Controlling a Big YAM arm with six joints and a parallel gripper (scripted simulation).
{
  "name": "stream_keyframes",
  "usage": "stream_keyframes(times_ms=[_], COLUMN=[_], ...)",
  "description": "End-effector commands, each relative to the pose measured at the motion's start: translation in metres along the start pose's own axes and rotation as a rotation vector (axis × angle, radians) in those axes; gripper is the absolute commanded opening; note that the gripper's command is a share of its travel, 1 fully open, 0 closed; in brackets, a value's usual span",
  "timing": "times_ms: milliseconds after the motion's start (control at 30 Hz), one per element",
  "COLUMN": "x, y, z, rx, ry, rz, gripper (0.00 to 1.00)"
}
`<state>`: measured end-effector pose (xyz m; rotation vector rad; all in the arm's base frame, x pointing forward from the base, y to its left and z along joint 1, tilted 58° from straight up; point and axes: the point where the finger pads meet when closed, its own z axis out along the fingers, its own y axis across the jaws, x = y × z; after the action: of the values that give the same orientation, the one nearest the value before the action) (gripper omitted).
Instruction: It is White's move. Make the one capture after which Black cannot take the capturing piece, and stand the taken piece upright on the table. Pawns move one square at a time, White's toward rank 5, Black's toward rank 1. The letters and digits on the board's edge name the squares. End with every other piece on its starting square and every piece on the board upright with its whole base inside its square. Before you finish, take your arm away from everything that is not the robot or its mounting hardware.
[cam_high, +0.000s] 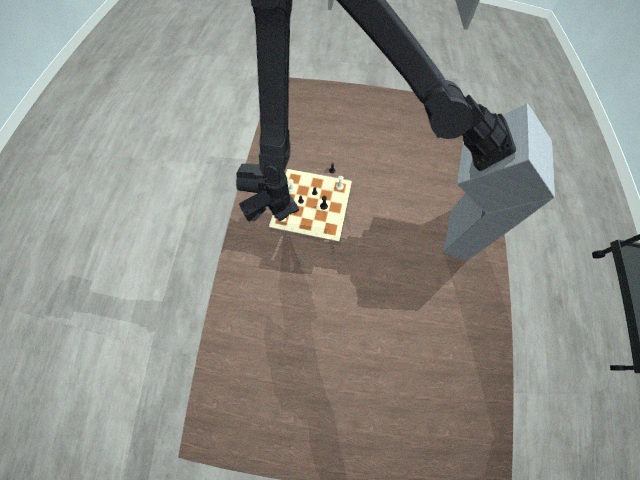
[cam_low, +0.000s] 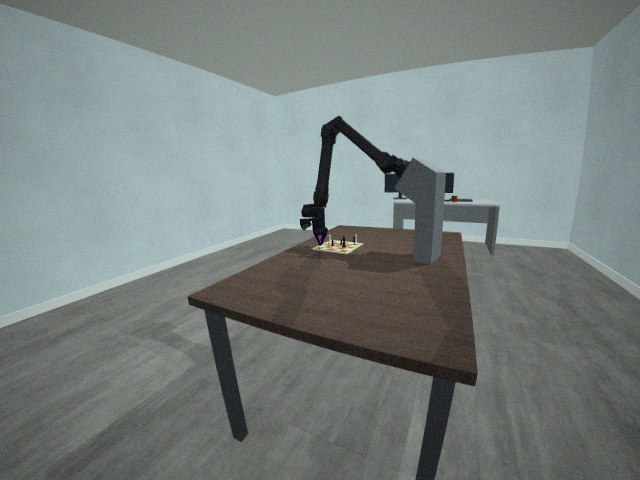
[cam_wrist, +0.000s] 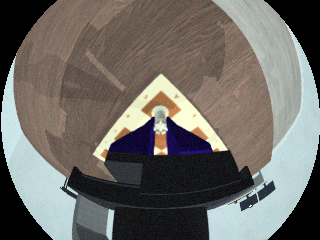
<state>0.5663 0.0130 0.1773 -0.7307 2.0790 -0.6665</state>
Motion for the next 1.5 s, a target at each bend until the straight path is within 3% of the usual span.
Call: stream_keyframes(times_ms=[0,1467], x=[0.0007,0.001], y=[0.0011,0.0013], z=[0.006,0.006], rx=[-0.003,-0.008], ry=[0.001,0.008], rz=[-0.008,-0.014], gripper=[0.0,0.0])
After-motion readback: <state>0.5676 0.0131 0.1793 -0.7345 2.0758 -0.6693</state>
